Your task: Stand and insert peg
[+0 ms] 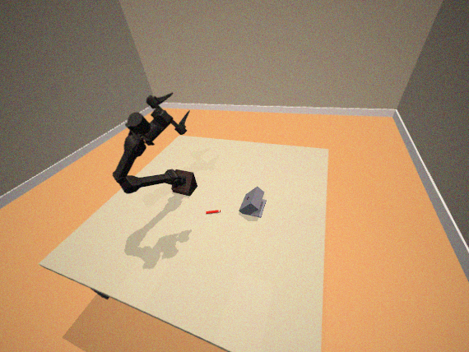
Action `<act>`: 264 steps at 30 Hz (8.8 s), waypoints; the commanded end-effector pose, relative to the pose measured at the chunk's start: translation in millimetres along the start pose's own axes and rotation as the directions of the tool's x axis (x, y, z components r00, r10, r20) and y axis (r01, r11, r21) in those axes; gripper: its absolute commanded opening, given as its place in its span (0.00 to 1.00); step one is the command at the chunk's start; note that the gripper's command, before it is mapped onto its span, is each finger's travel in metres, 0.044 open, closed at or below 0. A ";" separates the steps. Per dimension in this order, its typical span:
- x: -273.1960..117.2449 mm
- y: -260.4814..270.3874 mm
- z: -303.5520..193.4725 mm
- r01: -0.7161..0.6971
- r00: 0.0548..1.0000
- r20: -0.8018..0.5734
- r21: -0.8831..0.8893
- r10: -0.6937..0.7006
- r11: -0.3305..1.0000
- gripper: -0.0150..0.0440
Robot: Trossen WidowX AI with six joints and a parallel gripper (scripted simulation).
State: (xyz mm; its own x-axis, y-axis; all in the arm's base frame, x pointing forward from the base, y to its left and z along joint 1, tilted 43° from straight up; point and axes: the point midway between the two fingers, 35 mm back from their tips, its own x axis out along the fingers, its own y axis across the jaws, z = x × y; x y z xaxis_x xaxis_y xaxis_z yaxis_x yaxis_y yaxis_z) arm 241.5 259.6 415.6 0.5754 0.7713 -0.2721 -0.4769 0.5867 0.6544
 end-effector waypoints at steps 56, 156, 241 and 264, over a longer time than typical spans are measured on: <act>-130.0 -417.3 -81.7 0.689 -0.200 -0.384 -0.709 -0.901 0.150 1.00; -201.9 -497.3 -131.0 0.562 -0.387 -0.422 -0.813 -0.820 0.153 0.34; -218.3 -444.1 -132.2 0.560 0.206 -0.043 -0.814 -0.978 0.154 0.34; -227.9 -432.7 -136.6 0.559 0.361 0.073 -0.815 -0.930 0.153 0.34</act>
State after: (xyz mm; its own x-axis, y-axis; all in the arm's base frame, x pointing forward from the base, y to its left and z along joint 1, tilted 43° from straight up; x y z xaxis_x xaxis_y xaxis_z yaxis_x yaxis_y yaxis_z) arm 227.5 -136.9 95.2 0.6764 -0.2978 -0.6736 -0.2933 0.7300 -0.6173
